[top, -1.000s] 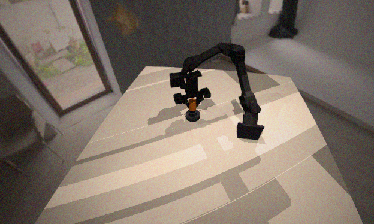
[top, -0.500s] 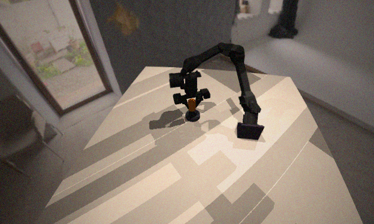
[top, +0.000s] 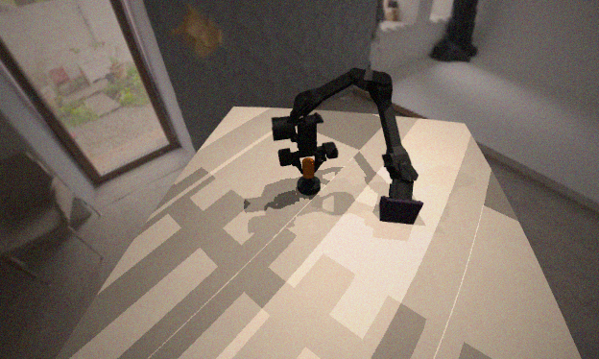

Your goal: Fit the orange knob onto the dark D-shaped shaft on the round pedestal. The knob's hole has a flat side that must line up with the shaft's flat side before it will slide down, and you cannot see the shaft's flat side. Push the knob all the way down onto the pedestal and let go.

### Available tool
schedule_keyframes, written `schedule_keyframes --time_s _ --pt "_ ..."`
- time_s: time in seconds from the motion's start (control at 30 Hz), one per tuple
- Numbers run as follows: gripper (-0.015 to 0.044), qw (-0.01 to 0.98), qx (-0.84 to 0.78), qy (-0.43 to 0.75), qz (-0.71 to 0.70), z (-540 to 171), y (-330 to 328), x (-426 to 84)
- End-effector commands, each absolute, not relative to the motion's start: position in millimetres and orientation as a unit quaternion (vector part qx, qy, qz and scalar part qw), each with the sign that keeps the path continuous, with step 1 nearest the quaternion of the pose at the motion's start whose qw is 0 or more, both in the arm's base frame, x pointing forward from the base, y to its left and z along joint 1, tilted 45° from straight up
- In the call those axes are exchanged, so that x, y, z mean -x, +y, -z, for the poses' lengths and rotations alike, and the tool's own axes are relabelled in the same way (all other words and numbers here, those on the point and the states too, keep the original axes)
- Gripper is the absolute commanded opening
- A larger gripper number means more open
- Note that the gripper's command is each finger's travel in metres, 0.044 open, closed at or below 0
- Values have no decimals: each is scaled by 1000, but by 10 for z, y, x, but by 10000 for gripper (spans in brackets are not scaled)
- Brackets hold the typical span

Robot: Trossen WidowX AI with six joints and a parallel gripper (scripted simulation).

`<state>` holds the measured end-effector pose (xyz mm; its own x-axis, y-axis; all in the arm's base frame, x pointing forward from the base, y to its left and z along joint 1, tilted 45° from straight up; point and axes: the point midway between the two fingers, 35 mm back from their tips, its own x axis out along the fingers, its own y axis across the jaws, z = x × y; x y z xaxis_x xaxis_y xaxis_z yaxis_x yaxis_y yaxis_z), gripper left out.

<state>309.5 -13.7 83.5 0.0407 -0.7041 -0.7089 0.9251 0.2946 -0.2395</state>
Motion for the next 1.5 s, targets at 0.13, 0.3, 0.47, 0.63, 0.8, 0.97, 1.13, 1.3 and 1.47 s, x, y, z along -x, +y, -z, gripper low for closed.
schedule_keyframes --time_s 0.13,0.3,0.47,0.63,0.8,0.97,1.13,1.3,1.47 --pt "0 695 -200 338 603 -854 -140 -3076" --pt "0 695 -200 338 603 -847 -148 -3083" --pt "0 695 -200 338 603 -841 -143 -3100" --pt "0 695 -200 338 603 -834 -135 -3117" --pt "0 695 -200 338 603 -818 -152 -3122" --pt "0 695 -200 338 603 -817 -157 -3121" --pt "0 695 -197 340 601 -815 -160 -3121" --pt "0 695 -197 340 601 -815 -160 -3121" --pt "0 695 -197 340 601 -815 -160 -3121"
